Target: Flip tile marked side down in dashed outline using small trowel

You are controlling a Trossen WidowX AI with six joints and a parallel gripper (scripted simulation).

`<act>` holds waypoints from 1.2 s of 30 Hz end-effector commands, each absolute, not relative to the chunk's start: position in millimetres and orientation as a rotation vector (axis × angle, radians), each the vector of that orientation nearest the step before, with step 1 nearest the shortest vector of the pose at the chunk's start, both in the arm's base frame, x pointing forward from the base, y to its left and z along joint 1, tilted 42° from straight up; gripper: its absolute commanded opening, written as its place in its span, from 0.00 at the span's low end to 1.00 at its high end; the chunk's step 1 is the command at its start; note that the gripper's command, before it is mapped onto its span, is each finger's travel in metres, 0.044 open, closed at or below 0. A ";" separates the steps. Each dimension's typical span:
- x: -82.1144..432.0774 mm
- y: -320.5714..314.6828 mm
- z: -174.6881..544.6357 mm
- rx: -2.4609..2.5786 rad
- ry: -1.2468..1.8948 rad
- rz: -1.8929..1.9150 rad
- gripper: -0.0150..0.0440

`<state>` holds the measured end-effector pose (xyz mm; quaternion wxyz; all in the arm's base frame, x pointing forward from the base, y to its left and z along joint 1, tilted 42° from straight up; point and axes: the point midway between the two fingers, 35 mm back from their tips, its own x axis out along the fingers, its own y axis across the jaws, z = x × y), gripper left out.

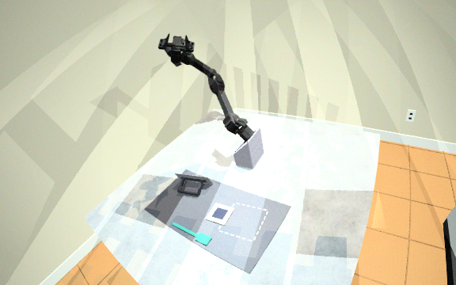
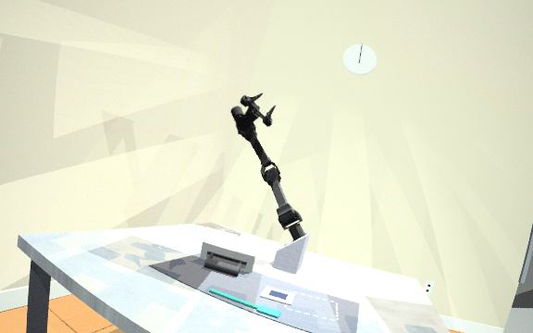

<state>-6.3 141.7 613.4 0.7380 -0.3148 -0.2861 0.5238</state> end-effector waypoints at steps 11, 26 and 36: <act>74.6 132.3 606.7 -0.726 -0.510 0.982 0.44; 206.8 94.4 568.3 -0.847 -0.253 0.705 0.42; 277.8 58.5 526.6 -0.950 -0.049 0.562 0.42</act>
